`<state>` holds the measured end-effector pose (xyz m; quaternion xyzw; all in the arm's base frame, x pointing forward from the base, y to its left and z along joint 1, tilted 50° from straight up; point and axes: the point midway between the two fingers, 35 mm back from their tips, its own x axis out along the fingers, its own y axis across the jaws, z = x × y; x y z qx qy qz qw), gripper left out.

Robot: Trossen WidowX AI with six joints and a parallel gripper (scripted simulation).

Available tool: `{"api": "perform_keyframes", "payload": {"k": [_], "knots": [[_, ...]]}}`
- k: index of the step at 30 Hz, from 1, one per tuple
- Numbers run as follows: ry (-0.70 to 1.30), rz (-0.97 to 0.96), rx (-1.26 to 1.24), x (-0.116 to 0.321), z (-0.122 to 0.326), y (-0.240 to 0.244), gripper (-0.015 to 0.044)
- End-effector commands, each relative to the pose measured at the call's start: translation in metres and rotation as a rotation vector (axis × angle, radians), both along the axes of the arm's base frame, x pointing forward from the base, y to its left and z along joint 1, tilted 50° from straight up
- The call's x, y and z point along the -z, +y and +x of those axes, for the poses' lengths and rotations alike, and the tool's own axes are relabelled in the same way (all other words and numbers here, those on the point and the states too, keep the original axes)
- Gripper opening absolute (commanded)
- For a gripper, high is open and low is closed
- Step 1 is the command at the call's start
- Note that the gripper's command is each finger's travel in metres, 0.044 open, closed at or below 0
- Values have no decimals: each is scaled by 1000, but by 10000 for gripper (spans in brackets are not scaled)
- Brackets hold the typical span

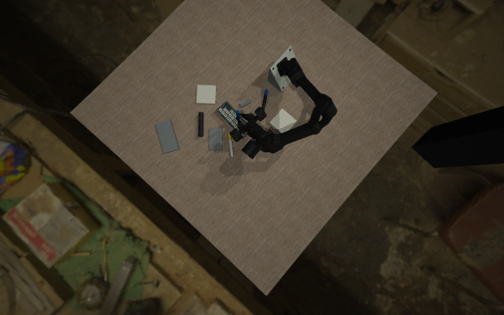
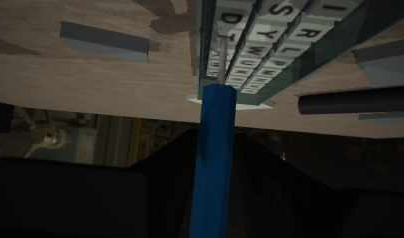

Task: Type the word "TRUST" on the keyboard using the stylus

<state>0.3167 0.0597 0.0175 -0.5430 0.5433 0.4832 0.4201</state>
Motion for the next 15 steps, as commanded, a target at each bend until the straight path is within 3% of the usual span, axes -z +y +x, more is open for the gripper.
{"api": "perform_keyframes", "payload": {"k": [1,9,15], "knots": [[-1,4,2,-8,2,-10,81],[2,5,9,-20,2,-25,84],[2,5,9,-20,2,-25,44]]}}
